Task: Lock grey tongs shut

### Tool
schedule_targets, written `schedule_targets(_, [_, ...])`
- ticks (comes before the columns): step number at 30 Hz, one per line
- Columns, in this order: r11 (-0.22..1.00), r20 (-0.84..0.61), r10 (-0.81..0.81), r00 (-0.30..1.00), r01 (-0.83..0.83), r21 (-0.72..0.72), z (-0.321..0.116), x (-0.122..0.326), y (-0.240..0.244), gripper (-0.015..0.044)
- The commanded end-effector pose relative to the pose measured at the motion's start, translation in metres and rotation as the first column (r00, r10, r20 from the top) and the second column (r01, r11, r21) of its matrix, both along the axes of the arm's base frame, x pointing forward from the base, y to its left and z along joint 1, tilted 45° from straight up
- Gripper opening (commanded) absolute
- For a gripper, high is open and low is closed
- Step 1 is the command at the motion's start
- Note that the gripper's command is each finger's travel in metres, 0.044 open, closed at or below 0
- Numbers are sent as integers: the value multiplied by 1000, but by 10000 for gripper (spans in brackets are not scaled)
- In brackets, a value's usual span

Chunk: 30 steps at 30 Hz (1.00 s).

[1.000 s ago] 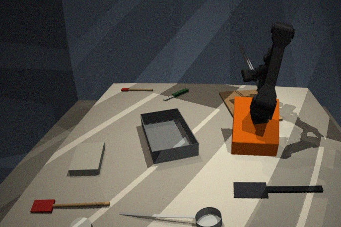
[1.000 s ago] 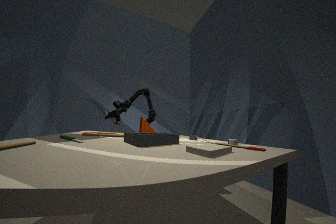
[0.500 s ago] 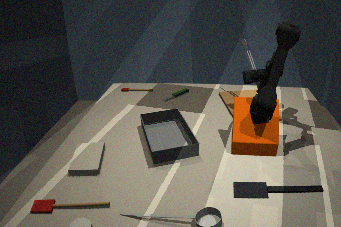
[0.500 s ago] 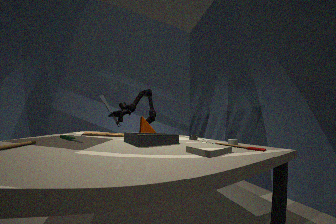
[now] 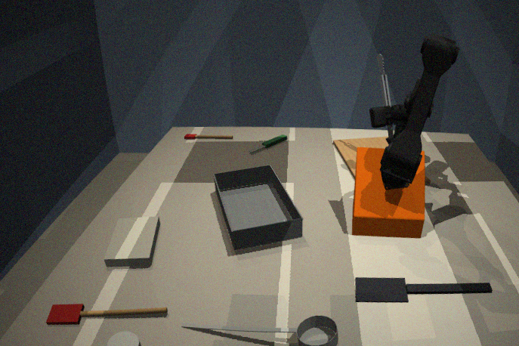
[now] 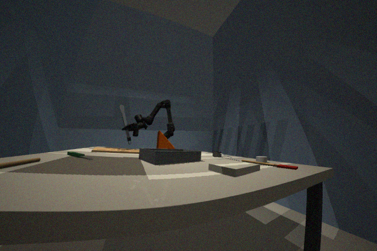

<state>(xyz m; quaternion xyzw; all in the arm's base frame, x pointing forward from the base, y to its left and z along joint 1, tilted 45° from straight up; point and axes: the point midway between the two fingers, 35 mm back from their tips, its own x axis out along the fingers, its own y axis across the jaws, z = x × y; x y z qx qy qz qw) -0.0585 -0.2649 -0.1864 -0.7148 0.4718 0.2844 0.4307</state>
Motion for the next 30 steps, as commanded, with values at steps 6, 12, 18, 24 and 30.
schedule_targets(6, [1000,-1,6,1000,-6,-12,1,0,-2,-150])
schedule_targets(12, [1000,-1,6,1000,-6,-12,1,0,-2,-150])
schedule_targets(18, [1000,-1,6,1000,-6,-12,1,0,-2,-150])
schedule_targets(24, [1000,-1,8,1000,-8,4,-2,0,-3,-150])
schedule_targets(30, [996,-2,30,1000,-30,86,-15,-1,-8,-150])
